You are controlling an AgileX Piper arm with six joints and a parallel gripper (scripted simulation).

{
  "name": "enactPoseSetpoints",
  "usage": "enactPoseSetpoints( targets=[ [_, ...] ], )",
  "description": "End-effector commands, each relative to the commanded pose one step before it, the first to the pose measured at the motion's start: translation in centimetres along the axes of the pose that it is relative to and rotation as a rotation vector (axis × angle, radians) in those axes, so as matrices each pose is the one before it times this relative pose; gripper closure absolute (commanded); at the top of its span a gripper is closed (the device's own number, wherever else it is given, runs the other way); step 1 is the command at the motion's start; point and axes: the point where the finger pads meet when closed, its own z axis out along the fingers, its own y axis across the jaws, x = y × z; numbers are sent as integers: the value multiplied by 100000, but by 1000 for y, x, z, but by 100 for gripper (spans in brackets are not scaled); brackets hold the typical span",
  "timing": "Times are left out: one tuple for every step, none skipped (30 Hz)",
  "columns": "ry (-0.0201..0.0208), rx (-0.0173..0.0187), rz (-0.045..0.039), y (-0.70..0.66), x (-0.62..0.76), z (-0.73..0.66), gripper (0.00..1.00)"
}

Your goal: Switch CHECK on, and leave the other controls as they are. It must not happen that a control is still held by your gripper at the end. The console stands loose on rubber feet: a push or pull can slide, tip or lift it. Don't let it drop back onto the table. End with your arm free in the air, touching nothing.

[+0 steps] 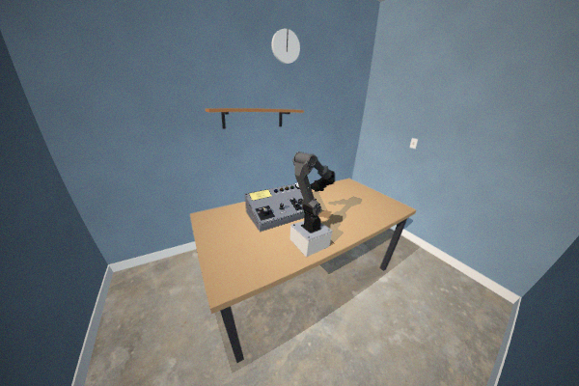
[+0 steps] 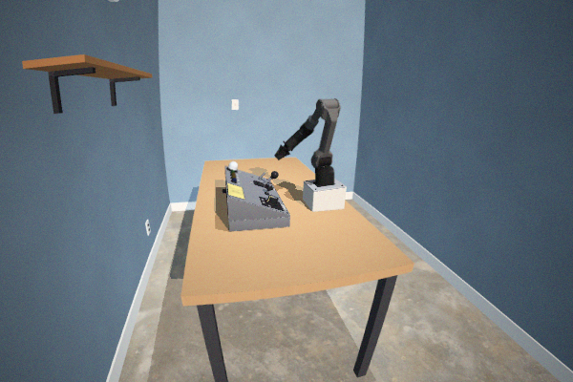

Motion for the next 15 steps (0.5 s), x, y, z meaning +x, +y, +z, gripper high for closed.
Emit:
enactPoseSetpoints(
  targets=[
    [-32, 121, -96, -18, -145, -261, 0],
    [-9, -1, -3, 6, -63, -124, 0],
    [-1, 0, 0, 7, -64, -130, 0],
    [8, 1, 2, 8, -64, -135, 0],
    [-5, -1, -2, 7, -69, -138, 0],
    [-2, 0, -1, 7, -69, -140, 0],
    [8, 1, 2, 9, -68, -142, 0],
    [-4, -1, -1, 7, -70, -141, 0],
    [-2, 0, -1, 7, -69, -140, 0],
    [0, 0, 0, 0, 0, 0, 0],
    [0, 0, 0, 0, 0, 0, 0],
    [7, 1, 2, 8, -66, -139, 0],
    [-3, 0, -1, 7, -67, -135, 0],
    [-3, 0, -1, 7, -65, -131, 0],
    [4, 1, 1, 7, -61, -126, 0]
  ],
)
